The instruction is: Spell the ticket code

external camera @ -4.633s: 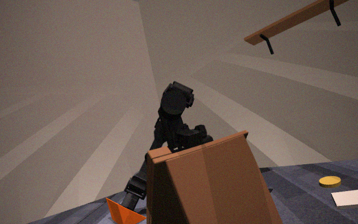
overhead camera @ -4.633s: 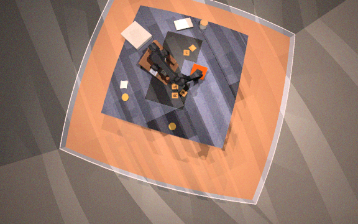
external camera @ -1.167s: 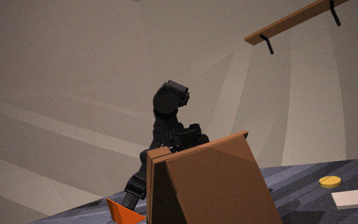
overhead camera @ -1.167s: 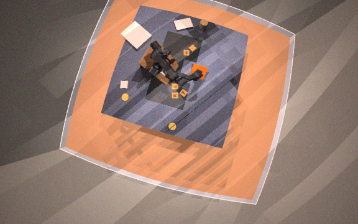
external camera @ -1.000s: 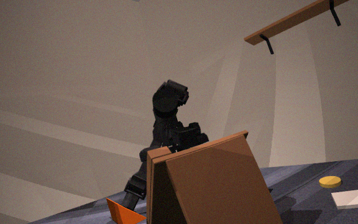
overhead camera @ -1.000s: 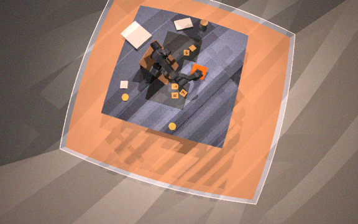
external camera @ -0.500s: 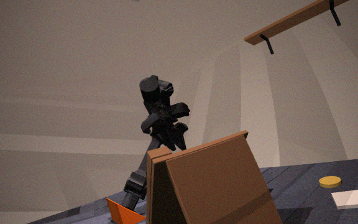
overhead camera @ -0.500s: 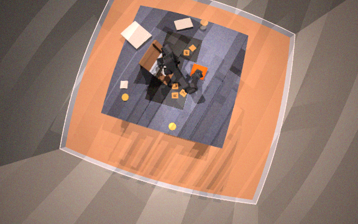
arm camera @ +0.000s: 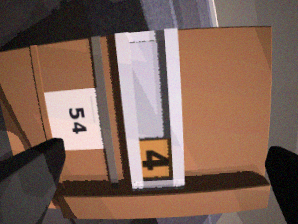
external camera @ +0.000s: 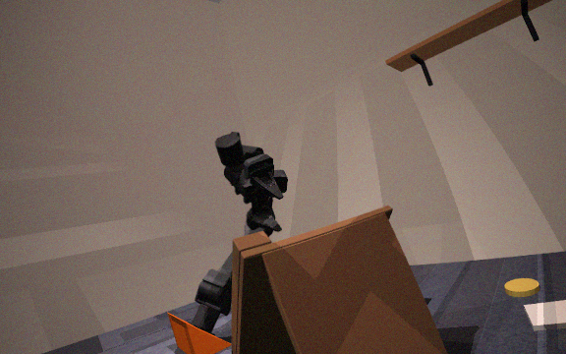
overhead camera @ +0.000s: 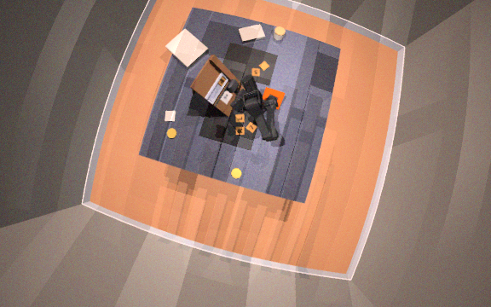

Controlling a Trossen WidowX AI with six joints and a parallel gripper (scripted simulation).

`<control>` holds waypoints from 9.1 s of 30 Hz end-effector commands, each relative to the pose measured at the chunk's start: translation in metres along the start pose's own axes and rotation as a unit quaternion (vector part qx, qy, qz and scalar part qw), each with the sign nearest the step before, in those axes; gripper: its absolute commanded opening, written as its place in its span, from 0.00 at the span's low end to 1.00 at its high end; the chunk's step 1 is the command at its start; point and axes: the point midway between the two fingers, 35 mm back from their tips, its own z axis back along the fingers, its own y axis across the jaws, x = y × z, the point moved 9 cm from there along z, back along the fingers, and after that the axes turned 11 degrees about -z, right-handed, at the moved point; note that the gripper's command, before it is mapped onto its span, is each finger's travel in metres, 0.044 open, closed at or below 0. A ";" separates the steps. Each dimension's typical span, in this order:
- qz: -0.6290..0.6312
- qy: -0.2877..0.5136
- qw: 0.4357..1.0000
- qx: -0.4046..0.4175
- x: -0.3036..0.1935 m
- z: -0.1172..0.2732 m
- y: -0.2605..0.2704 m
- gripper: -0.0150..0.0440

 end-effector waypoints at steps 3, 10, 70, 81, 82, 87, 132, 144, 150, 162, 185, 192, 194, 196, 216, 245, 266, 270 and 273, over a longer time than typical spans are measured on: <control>0.044 -0.010 0.999 -0.014 0.000 0.004 0.009 1.00; 0.044 -0.010 0.999 -0.014 0.000 0.004 0.009 1.00; 0.260 0.070 0.878 0.396 -0.359 -0.177 -0.011 0.83; 0.260 0.070 0.878 0.396 -0.359 -0.177 -0.011 0.83; 0.260 0.070 0.878 0.396 -0.360 -0.178 -0.010 0.83; 0.260 0.070 0.878 0.396 -0.362 -0.183 -0.006 0.83; 0.260 0.070 0.878 0.396 -0.365 -0.190 0.002 0.83; 0.260 0.070 0.878 0.396 -0.365 -0.190 0.002 0.68; 0.260 0.070 0.878 0.396 -0.365 -0.187 -0.001 0.52; 0.260 0.070 0.878 0.396 -0.362 -0.183 -0.002 0.25; 0.260 0.070 0.878 0.396 -0.358 -0.177 -0.004 0.25; 0.260 0.070 0.878 0.396 -0.357 -0.175 -0.005 0.25; 0.260 0.070 0.878 0.396 -0.356 -0.174 -0.005 0.25; 0.260 0.070 0.878 0.396 -0.356 -0.174 -0.005 0.25; 0.260 0.070 0.878 0.396 -0.353 -0.169 -0.008 0.25; 0.247 0.084 0.888 0.379 -0.346 -0.160 -0.015 0.25; 0.121 0.242 0.935 0.228 -0.289 -0.139 -0.071 0.25; 0.091 0.266 0.941 0.190 -0.273 -0.138 -0.082 0.25; 0.068 0.281 0.944 0.159 -0.260 -0.136 -0.089 0.25</control>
